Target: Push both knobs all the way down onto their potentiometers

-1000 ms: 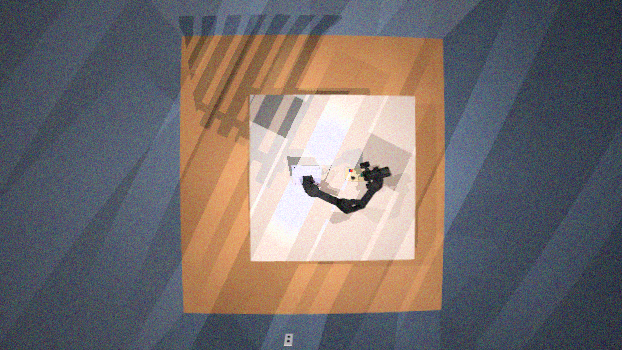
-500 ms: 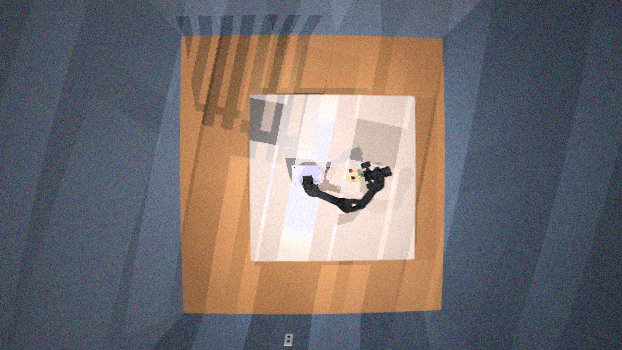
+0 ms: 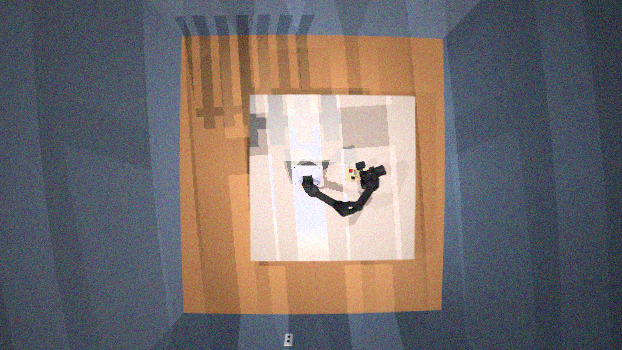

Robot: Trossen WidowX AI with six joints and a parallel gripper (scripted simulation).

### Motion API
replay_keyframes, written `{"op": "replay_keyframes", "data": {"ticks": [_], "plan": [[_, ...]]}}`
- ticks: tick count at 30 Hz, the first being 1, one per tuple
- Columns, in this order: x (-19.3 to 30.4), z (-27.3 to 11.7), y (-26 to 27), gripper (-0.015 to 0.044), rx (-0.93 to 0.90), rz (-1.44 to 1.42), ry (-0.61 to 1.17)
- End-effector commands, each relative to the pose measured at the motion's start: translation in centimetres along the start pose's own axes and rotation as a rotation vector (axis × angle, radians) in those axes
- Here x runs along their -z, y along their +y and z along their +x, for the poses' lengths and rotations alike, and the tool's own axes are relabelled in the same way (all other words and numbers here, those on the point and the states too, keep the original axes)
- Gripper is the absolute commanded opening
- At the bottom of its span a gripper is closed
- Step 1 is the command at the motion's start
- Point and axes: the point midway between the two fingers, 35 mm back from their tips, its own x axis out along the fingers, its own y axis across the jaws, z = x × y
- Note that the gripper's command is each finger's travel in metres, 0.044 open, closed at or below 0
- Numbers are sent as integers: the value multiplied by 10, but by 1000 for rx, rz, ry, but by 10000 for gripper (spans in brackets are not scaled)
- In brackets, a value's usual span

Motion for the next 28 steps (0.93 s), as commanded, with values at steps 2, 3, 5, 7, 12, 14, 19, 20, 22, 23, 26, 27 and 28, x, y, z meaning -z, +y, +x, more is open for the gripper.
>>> {"op": "replay_keyframes", "data": {"ticks": [2, 3, 5, 7, 12, 14, 19, 20, 22, 23, 26, 27, 28], "plan": [[41, -11, 15, 440, -6, -2, -3], [52, -13, 17, 440, -7, -2, -2], [74, -15, 22, 440, -7, -3, -1], [96, -16, 27, 440, -7, -3, 0], [146, -14, 34, 440, -4, -3, 5], [148, -13, 34, 440, -3, -3, 5], [148, -13, 34, 440, -3, -3, 5], [148, -13, 34, 440, -3, -3, 5], [148, -13, 34, 440, -3, -3, 5], [148, -13, 34, 440, -3, -3, 5], [148, -13, 34, 440, -3, -3, 5], [148, -13, 34, 440, -3, -3, 5], [148, -13, 34, 440, -3, -3, 5]]}}
